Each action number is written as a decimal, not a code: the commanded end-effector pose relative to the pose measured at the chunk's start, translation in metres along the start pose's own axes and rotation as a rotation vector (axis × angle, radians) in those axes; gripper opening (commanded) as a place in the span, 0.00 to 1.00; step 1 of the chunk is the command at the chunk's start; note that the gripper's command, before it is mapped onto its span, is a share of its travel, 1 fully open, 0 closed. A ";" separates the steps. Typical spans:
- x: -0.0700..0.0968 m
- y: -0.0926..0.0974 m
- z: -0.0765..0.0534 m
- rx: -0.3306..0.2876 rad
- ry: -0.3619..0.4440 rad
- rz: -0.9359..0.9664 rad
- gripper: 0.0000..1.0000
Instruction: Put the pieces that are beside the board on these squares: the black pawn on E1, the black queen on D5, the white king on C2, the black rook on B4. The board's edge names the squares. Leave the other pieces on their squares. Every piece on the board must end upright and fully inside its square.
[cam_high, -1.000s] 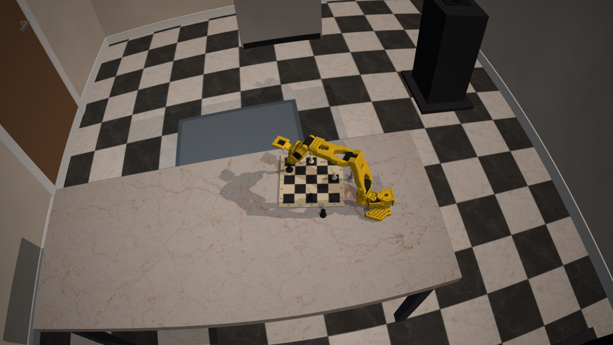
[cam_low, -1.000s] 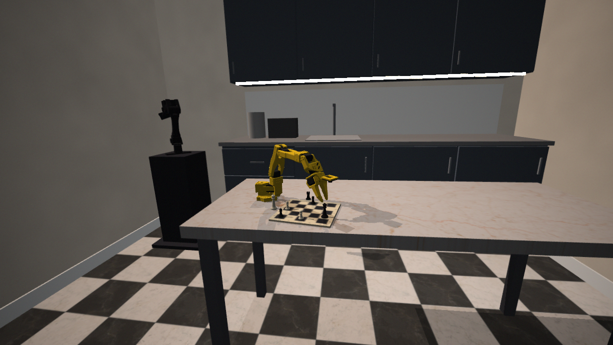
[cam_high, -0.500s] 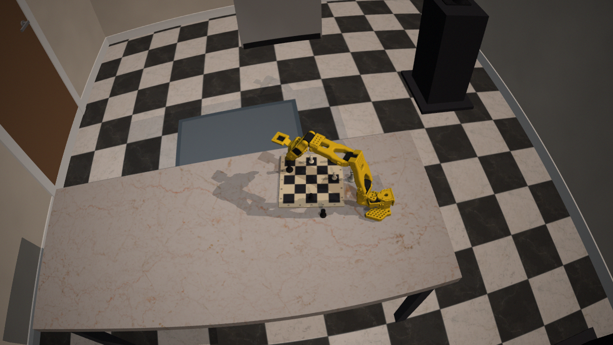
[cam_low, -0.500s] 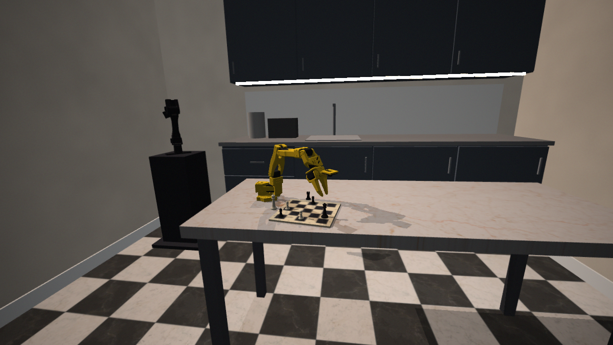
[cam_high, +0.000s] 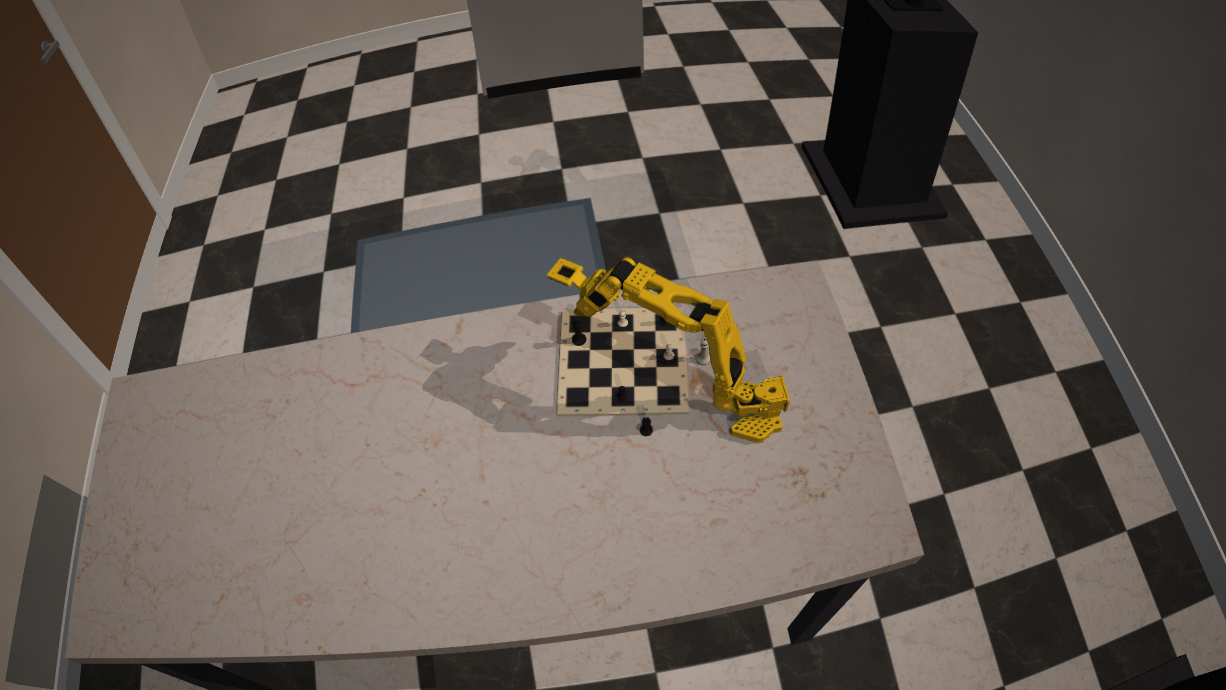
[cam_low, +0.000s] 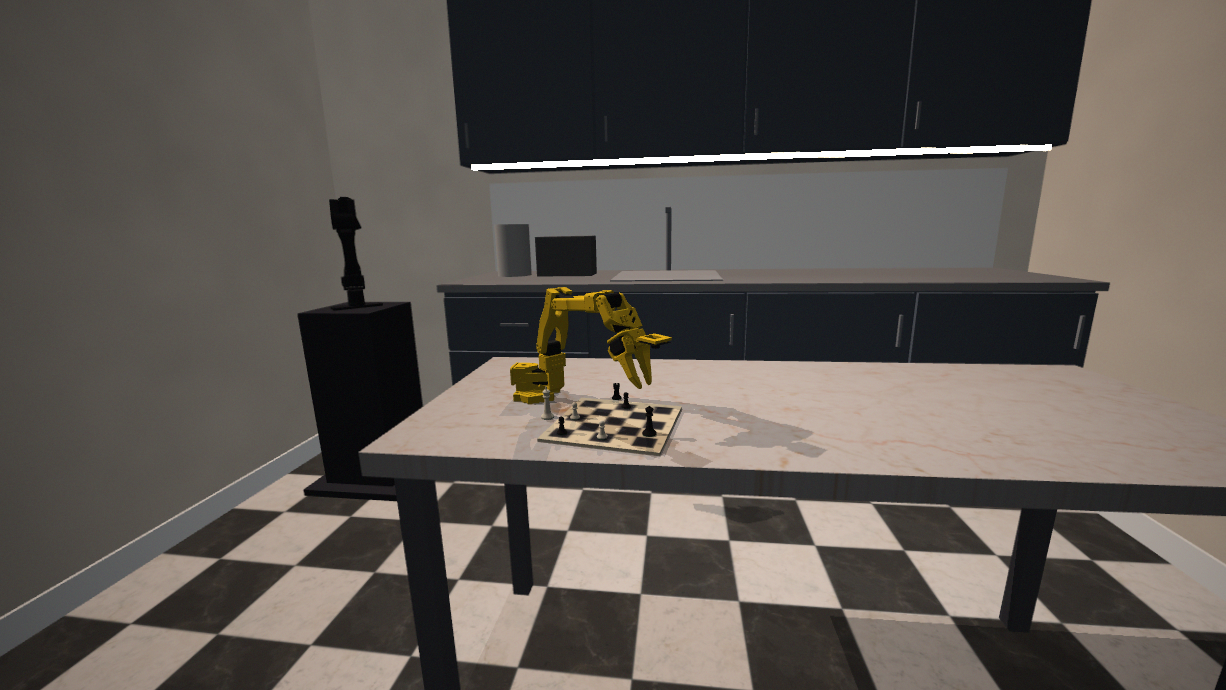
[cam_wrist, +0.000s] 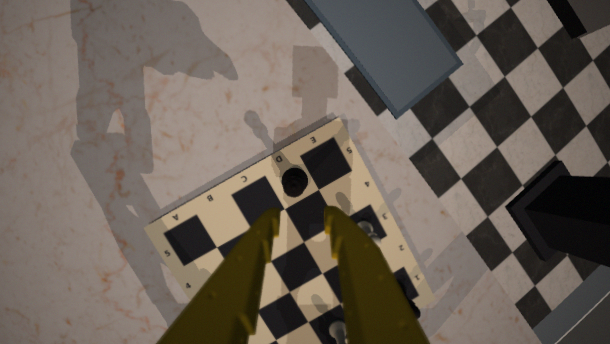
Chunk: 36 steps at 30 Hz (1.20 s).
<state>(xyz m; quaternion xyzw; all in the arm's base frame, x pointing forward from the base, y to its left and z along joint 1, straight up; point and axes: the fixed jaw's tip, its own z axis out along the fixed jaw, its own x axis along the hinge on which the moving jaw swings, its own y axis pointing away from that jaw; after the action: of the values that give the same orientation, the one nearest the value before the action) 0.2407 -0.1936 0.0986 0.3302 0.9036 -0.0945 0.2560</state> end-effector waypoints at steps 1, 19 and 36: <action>0.005 -0.013 -0.017 0.022 -0.003 0.044 0.12; 0.104 -0.068 -0.101 0.203 0.009 0.346 0.12; 0.161 -0.071 -0.106 0.290 0.013 0.494 0.12</action>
<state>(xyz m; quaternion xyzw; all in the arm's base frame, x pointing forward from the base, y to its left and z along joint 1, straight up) 0.0510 -0.1273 0.1071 0.5712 0.7770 -0.1524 0.2164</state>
